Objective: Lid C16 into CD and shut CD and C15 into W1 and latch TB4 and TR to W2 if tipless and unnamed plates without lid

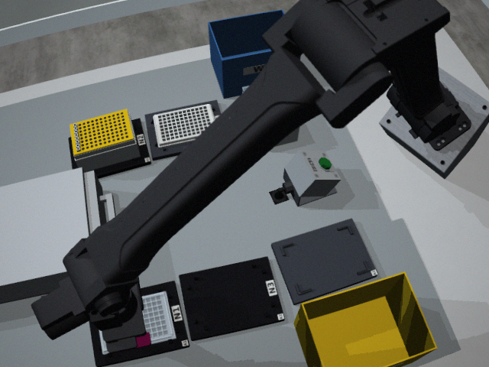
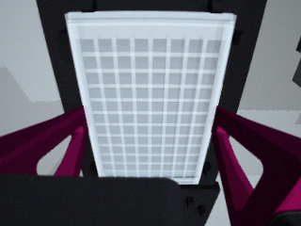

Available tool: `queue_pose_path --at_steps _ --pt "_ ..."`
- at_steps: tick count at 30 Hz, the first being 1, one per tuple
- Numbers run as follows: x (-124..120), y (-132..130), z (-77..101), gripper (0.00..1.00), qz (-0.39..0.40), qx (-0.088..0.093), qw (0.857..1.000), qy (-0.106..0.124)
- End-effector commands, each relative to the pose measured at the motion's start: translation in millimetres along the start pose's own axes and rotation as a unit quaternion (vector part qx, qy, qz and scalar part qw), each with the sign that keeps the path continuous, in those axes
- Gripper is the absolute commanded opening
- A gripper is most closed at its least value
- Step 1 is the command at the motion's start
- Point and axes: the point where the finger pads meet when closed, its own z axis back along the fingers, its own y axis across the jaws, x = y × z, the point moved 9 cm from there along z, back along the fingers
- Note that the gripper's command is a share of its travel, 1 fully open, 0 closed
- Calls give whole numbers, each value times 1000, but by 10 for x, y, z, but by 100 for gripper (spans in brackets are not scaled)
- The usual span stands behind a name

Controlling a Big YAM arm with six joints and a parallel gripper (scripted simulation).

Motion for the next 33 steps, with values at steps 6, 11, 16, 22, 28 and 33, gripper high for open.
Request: queue_pose_path --at_steps 6,11,16,22,28,33 --pt "-29 31 -107 0 1 2 1000 8" --pt "-29 31 -107 0 1 2 1000 8" --pt "-29 31 -107 0 1 2 1000 8" --pt "-29 31 -107 0 1 2 1000 8" --pt "-42 18 -92 0 0 0 1000 12" --pt "-45 6 -74 0 0 -1 1000 14"
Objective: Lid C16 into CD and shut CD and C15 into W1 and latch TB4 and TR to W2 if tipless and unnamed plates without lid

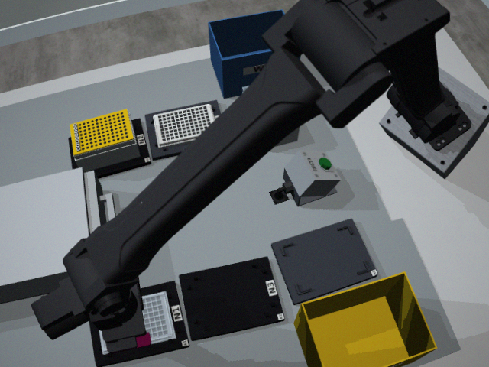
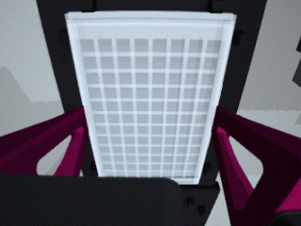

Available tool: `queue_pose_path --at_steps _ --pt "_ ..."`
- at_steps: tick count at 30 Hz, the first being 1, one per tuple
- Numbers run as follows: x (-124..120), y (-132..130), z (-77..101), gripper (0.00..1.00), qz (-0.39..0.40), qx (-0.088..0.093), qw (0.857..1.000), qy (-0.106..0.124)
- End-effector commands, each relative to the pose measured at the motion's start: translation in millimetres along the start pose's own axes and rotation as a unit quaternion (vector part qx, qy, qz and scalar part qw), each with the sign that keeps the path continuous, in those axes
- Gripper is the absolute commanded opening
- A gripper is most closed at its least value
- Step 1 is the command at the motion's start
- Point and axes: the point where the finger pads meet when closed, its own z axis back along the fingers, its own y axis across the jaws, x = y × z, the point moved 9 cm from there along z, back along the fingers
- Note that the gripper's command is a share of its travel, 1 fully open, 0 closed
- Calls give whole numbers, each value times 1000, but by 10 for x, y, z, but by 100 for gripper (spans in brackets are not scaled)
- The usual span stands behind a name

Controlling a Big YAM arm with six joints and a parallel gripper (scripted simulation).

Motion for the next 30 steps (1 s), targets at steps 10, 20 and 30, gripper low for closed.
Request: queue_pose_path --at_steps 10,20,30 --pt "0 16 73 0 1 2 1000 3" --pt "51 38 282 0 3 5 1000 -14" --pt "55 29 268 0 1 5 1000 -13"
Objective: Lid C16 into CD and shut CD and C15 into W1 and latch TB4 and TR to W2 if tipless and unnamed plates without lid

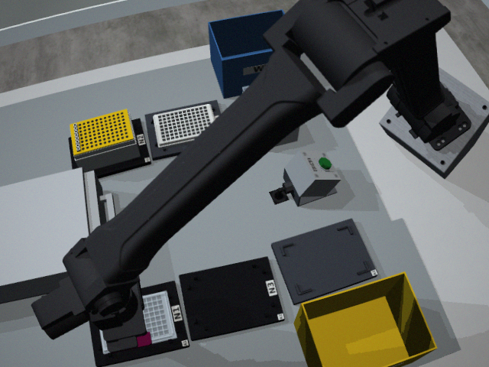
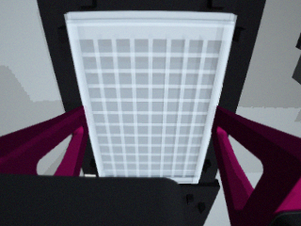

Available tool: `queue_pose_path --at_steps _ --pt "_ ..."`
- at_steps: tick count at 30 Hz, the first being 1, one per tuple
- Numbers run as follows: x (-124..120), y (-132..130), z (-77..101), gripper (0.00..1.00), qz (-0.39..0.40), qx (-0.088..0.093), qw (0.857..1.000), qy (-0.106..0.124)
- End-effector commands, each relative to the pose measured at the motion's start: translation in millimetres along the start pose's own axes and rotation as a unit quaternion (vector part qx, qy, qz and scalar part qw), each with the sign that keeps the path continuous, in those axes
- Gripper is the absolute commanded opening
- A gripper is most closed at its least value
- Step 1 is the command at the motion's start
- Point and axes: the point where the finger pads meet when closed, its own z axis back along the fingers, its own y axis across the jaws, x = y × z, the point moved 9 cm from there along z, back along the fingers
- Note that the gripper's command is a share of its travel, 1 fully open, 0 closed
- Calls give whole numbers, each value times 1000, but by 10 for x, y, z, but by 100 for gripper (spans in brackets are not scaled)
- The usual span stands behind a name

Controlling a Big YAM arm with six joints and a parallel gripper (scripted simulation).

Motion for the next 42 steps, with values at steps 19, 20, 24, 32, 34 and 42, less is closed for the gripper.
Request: queue_pose_path --at_steps 19,20,24,32,34,42 --pt "65 29 255 0 1 5 1000 -15" --pt "65 29 255 0 1 5 1000 -15" --pt "65 29 255 0 1 5 1000 -15" --pt "65 29 255 0 1 5 1000 -15" --pt "80 32 314 0 2 6 1000 -20" --pt "176 77 516 0 6 10 999 -34"
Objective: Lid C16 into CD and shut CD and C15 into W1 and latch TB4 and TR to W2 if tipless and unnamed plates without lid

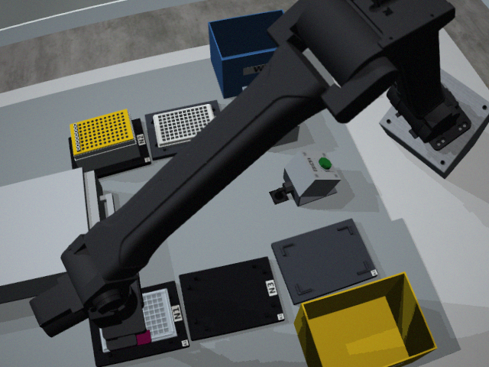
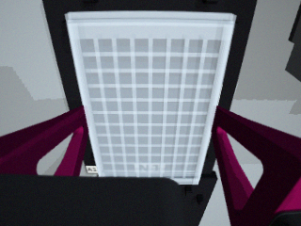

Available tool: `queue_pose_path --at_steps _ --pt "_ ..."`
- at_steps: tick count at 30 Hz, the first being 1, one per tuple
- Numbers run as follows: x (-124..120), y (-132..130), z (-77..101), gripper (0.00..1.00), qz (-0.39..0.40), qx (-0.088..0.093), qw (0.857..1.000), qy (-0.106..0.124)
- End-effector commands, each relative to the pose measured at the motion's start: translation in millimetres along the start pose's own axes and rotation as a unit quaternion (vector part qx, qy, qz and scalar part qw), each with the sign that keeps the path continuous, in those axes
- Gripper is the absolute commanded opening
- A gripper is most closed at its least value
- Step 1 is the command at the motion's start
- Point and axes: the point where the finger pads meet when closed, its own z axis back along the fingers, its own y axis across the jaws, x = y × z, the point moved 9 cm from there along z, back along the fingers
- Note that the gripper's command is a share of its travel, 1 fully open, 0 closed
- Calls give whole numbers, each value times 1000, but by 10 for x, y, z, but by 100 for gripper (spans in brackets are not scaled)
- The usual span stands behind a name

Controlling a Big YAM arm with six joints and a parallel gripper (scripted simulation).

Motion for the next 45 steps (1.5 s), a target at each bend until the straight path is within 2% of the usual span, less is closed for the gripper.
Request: queue_pose_path --at_steps 1,7,8,11,13,24,25,28,38,41,42,44,45 --pt "200 85 460 0 7 10 999 -38" --pt "210 62 524 0 6 9 999 -40" --pt "189 25 301 0 2 4 1000 -20" --pt "179 51 550 0 5 8 999 -36" --pt "206 63 607 0 6 9 999 -40" --pt "200 64 732 0 6 9 999 -40" --pt "184 38 509 0 3 5 1000 -20" --pt "198 58 787 0 6 9 999 -40" --pt "194 52 928 0 5 9 999 -41" --pt "193 47 920 0 5 8 999 -39" --pt "179 67 785 0 6 7 1000 -26" --pt "178 91 970 0 9 10 999 -39" --pt "180 83 991 0 8 10 999 -40"
